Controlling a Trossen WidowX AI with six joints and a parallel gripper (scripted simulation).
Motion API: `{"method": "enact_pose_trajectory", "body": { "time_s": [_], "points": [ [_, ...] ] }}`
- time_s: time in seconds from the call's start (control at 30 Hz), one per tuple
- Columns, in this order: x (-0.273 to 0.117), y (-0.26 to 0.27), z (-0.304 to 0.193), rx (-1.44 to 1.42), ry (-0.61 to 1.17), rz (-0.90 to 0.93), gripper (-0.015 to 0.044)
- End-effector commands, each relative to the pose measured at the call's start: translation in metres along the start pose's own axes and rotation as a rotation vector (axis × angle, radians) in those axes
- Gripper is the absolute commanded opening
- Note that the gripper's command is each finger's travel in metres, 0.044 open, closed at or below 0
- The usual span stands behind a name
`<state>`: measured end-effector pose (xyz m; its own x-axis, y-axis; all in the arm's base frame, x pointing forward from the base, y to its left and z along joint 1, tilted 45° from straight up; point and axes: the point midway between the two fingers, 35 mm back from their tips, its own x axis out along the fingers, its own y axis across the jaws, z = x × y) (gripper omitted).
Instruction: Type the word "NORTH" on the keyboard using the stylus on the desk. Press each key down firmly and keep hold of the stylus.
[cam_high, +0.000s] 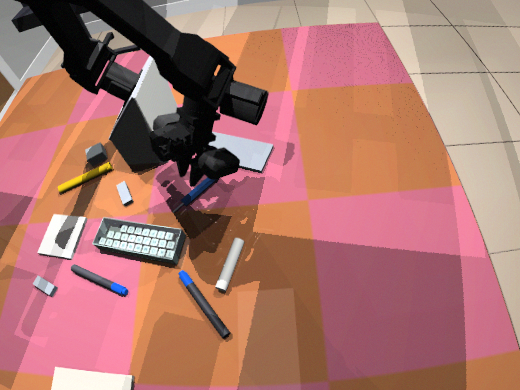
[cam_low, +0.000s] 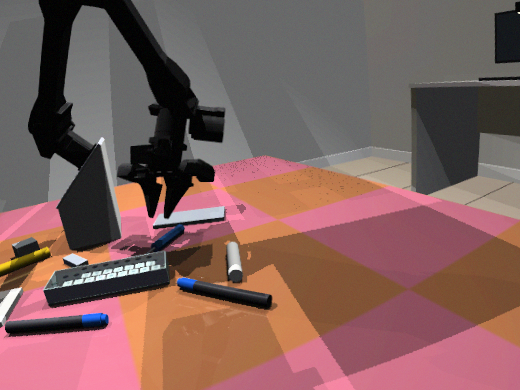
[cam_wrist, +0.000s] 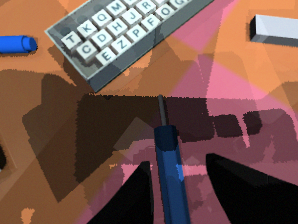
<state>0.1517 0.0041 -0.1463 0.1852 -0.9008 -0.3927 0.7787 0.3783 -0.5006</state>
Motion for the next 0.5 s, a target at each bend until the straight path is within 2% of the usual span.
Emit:
{"method": "enact_pose_trajectory", "body": {
  "time_s": [0.0,0.47],
  "points": [
    [0.004,0.000,-0.001,-0.007,-0.006,0.001,0.0150],
    [0.015,0.001,-0.006,-0.007,-0.007,0.000,0.0150]
  ]
}}
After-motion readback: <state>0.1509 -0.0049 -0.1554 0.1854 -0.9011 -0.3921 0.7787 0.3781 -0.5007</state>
